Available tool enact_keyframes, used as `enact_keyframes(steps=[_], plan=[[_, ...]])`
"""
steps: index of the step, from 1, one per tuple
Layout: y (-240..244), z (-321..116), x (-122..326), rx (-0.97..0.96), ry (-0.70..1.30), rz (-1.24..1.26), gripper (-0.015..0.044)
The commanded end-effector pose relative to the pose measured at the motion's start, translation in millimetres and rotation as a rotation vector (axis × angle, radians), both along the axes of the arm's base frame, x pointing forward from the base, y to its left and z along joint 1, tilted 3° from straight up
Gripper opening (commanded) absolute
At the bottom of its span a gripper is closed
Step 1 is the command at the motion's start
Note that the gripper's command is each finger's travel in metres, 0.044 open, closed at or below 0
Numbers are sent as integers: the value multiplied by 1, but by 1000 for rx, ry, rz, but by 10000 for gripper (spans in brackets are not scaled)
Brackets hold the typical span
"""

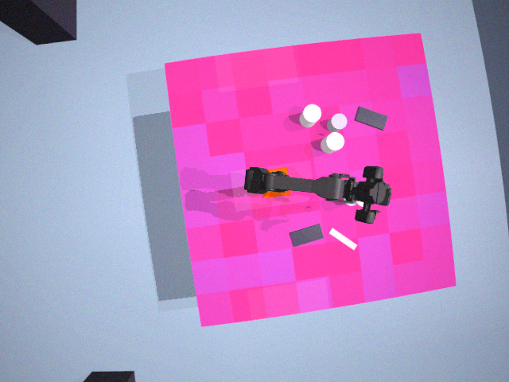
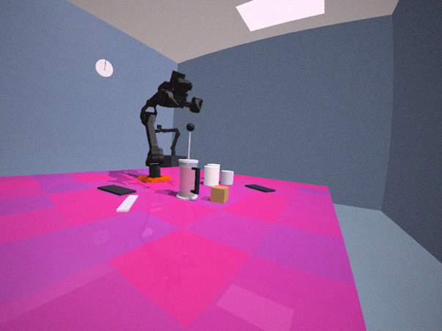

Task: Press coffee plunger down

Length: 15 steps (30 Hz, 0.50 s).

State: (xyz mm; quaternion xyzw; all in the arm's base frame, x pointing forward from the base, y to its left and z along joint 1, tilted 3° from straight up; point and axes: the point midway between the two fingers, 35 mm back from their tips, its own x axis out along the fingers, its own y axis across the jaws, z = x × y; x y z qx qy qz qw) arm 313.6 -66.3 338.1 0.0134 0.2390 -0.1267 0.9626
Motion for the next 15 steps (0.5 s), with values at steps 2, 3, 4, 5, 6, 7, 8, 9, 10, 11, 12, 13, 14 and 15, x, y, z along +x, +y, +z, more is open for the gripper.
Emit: enact_keyframes(steps=[2,3,4,5,6,7,8,9,10,11,12,13,14,15], plan=[[-3,-36,0,-8,14,-5,440],[-3,-45,-1,-8,14,-7,440],[-4,-48,-1,-7,13,-8,440],[-4,-50,-2,-7,13,-9,440],[-4,-50,-2,-7,13,-9,440],[-4,-50,-2,-7,13,-9,440],[-4,-51,-2,-7,13,-9,440],[-4,-51,-1,-7,13,-9,440],[-5,-51,0,-7,13,-9,440],[-5,-52,1,-7,13,-9,440],[-5,-52,2,-7,13,-10,440],[-6,-53,4,-7,13,-10,440],[-6,-54,5,-8,12,-10,440],[-7,-54,6,-8,12,-10,440]])
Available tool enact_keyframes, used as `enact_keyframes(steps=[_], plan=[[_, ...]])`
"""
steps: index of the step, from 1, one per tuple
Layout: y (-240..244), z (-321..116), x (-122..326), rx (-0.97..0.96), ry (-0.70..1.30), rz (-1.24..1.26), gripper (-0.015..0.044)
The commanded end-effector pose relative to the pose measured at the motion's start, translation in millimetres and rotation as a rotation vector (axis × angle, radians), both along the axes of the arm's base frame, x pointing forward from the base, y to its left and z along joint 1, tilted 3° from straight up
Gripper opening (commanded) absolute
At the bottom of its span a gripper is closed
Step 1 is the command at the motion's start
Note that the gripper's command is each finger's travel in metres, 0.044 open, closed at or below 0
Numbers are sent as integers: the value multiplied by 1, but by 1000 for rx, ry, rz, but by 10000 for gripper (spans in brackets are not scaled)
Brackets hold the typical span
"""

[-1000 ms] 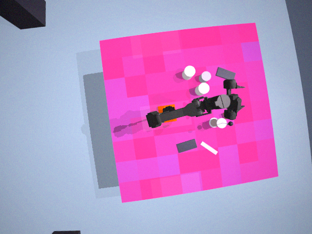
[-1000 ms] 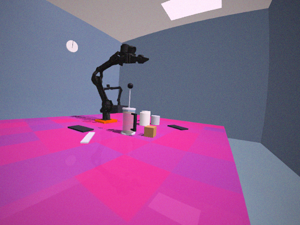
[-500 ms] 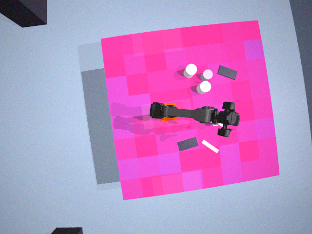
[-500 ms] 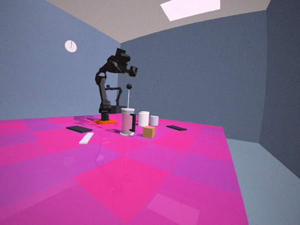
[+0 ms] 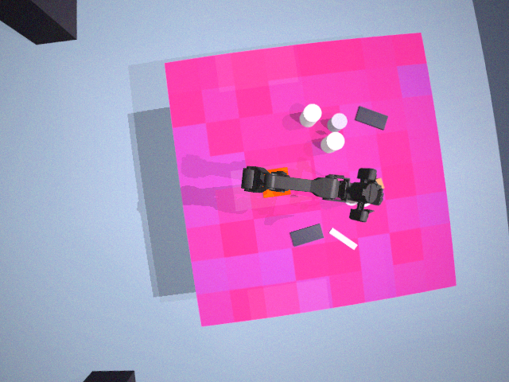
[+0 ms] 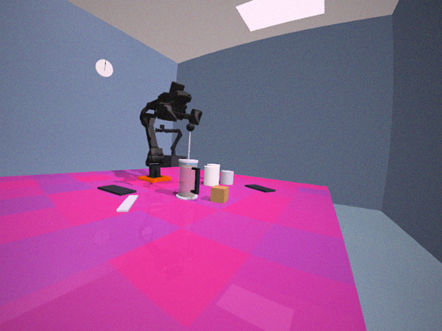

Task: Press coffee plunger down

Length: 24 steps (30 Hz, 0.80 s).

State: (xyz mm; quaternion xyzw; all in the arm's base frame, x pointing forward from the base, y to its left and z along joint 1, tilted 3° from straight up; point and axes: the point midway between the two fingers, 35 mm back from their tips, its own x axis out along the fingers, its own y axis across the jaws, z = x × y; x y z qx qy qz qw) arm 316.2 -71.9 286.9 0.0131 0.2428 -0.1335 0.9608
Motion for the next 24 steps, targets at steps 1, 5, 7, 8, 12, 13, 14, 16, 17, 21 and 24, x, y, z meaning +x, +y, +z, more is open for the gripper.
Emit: enact_keyframes(steps=[1,5,7,8,12,13,14,16,17,21,24], plan=[[-1,-4,5,-5,4,3,440],[-3,-7,11,-5,3,3,440],[-4,-8,13,-5,3,2,440],[-4,-9,14,-5,3,2,440],[-6,-12,20,-5,2,2,440],[-6,-12,21,-5,2,2,440],[-7,-13,22,-5,2,2,440],[-8,-15,25,-5,2,1,440],[-8,-16,26,-5,2,1,440],[-9,-17,28,-5,1,1,414],[-9,-17,28,-5,1,1,335]])
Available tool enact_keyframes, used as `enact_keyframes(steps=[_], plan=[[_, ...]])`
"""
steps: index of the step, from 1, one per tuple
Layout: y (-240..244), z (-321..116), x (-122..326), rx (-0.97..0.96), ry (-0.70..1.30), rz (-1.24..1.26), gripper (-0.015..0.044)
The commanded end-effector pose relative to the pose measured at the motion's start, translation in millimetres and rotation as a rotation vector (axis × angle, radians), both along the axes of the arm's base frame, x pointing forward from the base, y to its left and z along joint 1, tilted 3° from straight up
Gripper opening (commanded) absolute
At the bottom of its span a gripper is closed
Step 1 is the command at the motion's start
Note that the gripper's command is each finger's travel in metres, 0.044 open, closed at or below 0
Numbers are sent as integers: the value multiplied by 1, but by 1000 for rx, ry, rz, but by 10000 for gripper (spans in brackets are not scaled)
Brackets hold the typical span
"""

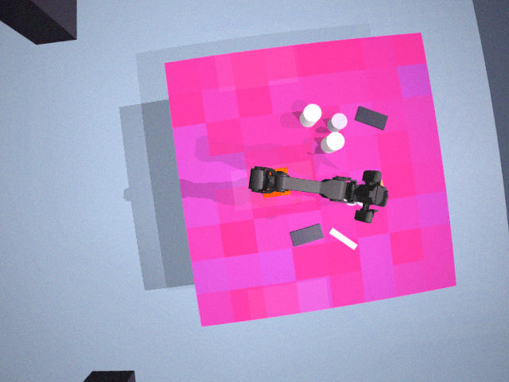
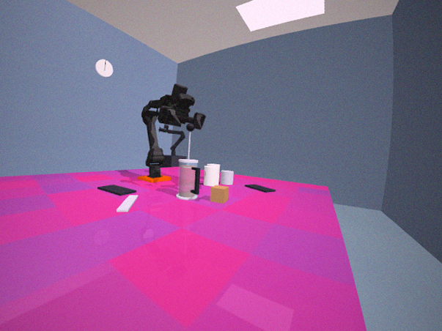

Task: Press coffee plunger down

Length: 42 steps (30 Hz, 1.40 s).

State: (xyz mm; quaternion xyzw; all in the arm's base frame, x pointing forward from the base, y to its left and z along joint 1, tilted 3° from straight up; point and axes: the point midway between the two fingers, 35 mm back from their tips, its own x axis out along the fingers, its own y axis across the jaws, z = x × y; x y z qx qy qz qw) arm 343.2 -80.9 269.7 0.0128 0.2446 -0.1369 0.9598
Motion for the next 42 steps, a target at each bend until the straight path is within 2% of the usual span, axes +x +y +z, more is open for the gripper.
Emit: enact_keyframes(steps=[1,8,9,21,42], plan=[[1,0,1,-4,-3,8,309],[1,0,1,-4,-3,8,125],[1,0,1,-4,-3,8,119],[0,-2,2,-4,-3,8,119],[-3,-36,8,-4,-3,8,119]])
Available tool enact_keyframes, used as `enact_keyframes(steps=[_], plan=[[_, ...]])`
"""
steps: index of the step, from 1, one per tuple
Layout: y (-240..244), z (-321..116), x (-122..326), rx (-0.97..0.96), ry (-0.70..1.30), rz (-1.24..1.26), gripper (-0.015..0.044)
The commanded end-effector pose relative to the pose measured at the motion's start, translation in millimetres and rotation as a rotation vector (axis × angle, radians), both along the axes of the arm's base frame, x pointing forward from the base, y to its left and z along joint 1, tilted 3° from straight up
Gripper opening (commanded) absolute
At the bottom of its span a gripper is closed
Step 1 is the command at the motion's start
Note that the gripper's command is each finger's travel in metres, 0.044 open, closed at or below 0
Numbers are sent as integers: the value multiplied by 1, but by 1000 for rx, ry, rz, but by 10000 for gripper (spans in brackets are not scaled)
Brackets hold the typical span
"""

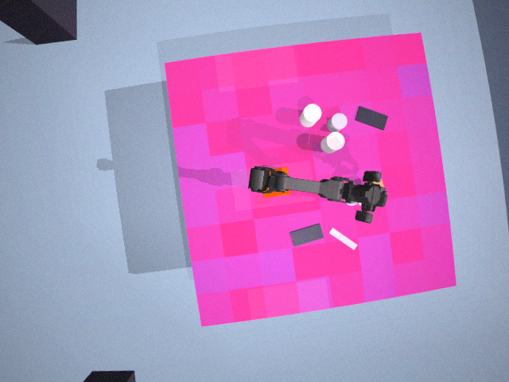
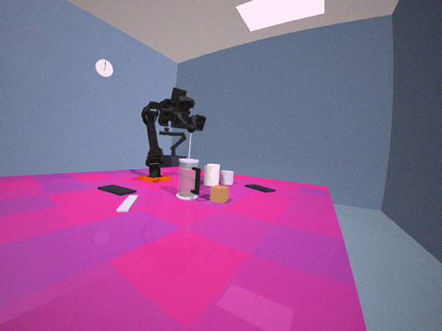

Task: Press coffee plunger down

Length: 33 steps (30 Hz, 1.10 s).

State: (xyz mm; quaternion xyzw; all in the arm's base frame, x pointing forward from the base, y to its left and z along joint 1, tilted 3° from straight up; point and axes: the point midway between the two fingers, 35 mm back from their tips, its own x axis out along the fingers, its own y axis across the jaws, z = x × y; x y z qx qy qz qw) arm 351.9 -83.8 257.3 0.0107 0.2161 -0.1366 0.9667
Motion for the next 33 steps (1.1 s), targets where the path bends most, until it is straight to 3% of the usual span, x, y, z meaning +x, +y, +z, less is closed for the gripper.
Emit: enact_keyframes(steps=[1,33], plan=[[0,-25,-1,8,54,5,119],[-5,-77,7,7,54,5,119]])
